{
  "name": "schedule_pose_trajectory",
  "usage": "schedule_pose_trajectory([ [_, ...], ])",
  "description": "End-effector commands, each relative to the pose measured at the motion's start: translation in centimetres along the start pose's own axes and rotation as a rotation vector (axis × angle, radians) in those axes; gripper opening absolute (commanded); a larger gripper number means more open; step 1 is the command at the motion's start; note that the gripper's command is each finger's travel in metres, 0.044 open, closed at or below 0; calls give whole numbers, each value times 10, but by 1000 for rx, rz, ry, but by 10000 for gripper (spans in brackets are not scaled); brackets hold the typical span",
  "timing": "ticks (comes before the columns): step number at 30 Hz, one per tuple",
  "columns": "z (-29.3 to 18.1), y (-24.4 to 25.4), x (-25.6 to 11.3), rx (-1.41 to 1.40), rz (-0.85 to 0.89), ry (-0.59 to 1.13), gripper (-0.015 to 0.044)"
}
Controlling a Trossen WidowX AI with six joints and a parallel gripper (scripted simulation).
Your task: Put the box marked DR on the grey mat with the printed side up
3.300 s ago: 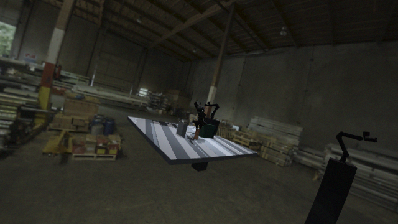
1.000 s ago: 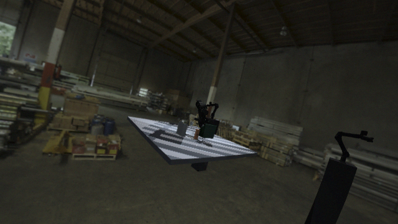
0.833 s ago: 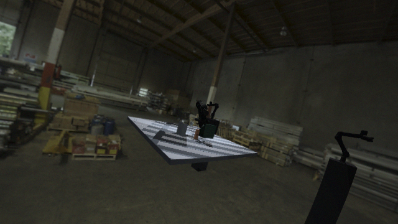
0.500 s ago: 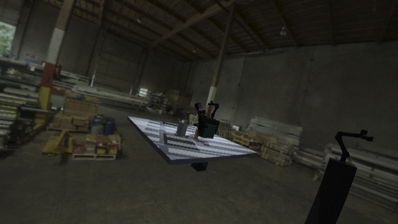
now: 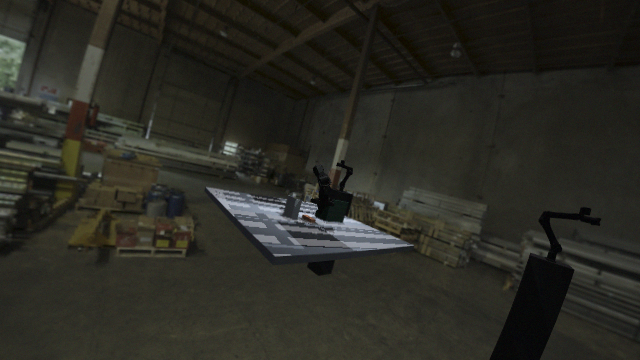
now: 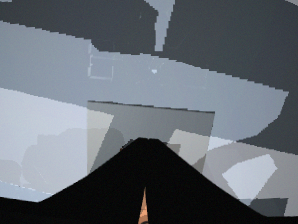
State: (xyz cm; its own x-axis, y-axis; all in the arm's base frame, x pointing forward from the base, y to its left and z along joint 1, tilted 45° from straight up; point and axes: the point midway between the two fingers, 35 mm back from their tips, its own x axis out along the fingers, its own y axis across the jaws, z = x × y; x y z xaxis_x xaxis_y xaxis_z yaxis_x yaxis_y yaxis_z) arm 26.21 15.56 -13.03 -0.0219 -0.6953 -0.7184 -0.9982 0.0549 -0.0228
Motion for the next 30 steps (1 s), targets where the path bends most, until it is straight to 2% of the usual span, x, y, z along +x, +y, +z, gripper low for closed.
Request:
schedule_pose_trajectory([
  [1,0,0,0,1,0,-1,0],
  [4,-3,0,-6,2,-18,-13,0],
  [12,-37,6,-59,13,-210,-153,0],
  [30,-34,4,-58,20,-193,-148,0],
])
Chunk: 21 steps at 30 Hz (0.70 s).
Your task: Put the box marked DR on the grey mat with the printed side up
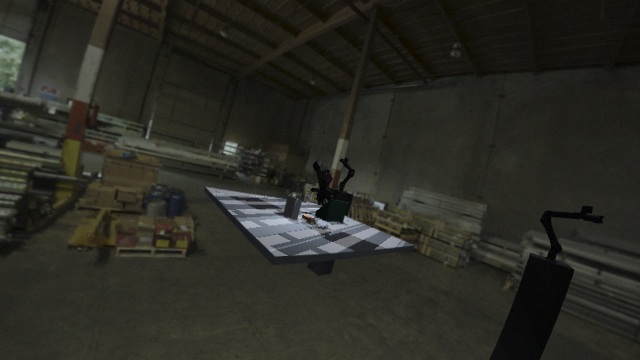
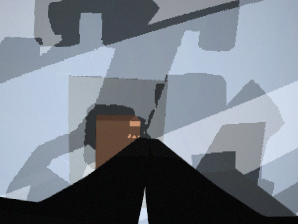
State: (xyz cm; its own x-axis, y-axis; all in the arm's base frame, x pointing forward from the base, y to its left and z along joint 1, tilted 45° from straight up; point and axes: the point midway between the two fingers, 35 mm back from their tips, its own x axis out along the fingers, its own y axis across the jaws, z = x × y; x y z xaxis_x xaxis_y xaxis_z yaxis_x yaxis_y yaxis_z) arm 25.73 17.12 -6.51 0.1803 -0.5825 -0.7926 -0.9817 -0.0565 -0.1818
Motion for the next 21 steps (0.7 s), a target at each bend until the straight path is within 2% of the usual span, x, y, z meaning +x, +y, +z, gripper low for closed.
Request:
schedule_pose_trajectory([
  [1,0,0,0,3,2,-1,0],
  [4,0,0,0,3,2,-1,0],
  [21,10,-12,-59,1,2,-3,440],
])
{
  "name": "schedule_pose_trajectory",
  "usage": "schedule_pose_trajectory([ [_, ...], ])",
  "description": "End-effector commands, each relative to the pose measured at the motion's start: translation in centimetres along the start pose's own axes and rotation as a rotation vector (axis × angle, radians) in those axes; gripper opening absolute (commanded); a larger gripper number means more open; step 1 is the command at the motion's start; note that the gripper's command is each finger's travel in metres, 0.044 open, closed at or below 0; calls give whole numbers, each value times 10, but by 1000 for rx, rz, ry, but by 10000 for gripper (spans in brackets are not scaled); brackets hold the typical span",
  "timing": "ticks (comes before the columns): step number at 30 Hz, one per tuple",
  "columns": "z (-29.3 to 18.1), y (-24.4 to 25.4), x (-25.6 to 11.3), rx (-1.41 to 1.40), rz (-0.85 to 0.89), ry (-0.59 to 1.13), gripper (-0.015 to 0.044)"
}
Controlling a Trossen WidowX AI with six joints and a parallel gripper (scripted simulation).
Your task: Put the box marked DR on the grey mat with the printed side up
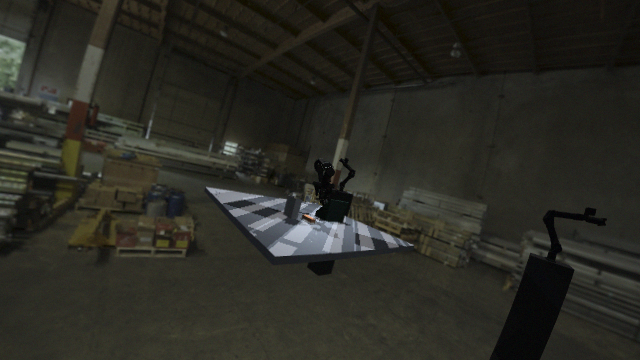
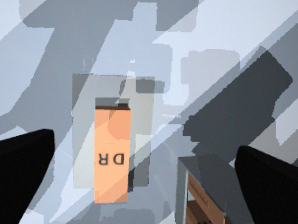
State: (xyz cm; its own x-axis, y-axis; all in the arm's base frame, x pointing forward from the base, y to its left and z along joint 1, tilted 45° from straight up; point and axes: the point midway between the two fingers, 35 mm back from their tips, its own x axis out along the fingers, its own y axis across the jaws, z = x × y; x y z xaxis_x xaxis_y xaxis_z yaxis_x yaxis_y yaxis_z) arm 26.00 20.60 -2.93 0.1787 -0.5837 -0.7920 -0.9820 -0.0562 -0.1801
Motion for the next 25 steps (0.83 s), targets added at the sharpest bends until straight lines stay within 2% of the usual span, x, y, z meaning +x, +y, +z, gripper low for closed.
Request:
schedule_pose_trajectory([
  [1,3,-1,-15,1,0,-4,440],
  [8,3,-3,-39,0,0,-3,440],
  [25,3,-3,-40,0,0,-3,440],
])
